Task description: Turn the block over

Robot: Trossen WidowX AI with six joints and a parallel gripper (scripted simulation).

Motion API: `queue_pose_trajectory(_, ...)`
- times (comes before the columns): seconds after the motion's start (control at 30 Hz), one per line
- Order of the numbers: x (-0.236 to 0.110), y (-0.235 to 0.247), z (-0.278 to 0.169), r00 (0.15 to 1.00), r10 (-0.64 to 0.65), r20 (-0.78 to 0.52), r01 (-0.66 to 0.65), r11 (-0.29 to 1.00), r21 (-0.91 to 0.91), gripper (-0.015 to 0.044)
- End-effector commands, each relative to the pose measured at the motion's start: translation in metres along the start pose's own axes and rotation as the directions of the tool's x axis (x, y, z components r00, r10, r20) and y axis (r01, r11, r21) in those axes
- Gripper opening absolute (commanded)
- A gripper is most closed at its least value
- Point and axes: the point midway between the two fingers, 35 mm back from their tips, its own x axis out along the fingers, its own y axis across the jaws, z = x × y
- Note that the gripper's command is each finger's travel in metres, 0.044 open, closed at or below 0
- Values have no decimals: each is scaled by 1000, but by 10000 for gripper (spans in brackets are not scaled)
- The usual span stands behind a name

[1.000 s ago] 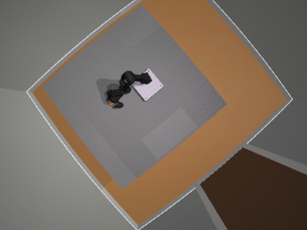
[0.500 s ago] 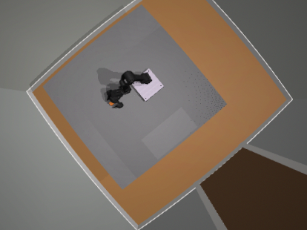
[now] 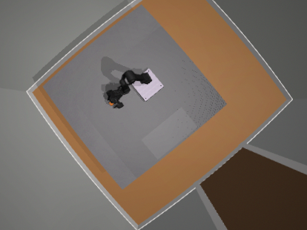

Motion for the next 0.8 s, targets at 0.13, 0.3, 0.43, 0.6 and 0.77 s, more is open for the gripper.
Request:
queue_pose_trajectory(0.13, -11, -3, 33, 970, -8, -245, 8, 1000, -2, 440)
queue_pose_trajectory(0.3, -50, 0, 54, 911, -9, -412, 6, 1000, -9, 440)
queue_pose_trajectory(0.43, -59, 1, 54, 895, -7, -447, 4, 1000, -9, 440)
queue_pose_trajectory(0.6, -59, 1, 54, 895, -7, -447, 4, 1000, -9, 440)
queue_pose_trajectory(0.77, -59, 1, 54, 895, -7, -447, 4, 1000, -9, 440)
